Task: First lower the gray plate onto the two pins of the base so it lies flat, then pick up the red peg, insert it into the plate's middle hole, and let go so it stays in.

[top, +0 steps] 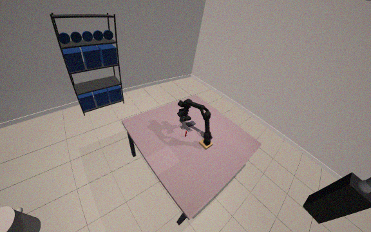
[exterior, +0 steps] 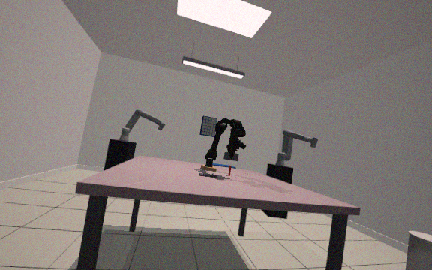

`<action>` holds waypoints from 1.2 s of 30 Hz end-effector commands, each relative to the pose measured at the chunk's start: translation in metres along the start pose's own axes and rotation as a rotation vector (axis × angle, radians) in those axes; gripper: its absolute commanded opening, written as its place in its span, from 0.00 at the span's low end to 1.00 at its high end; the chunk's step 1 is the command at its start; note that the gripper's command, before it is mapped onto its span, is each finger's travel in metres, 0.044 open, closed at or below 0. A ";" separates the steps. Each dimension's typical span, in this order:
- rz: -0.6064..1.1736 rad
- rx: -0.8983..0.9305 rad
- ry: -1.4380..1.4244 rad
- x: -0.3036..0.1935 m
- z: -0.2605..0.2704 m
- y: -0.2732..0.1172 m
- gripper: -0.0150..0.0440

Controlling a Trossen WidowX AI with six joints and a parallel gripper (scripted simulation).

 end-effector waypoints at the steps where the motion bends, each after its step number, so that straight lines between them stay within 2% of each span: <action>1: 0.004 0.000 -0.008 -0.011 -0.007 0.006 0.25; 36: 0.014 -0.003 -0.097 -0.106 -0.043 0.059 0.25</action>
Point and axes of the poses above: the point midway between the two fingers, 35 mm back from their tips, its own y axis out along the fingers, its own z axis across the jaws, x = y × z, the point moved 4 cm from there along -y, back along the fingers, and after that the axes turned 10 degrees about y, right-handed, at the moved point
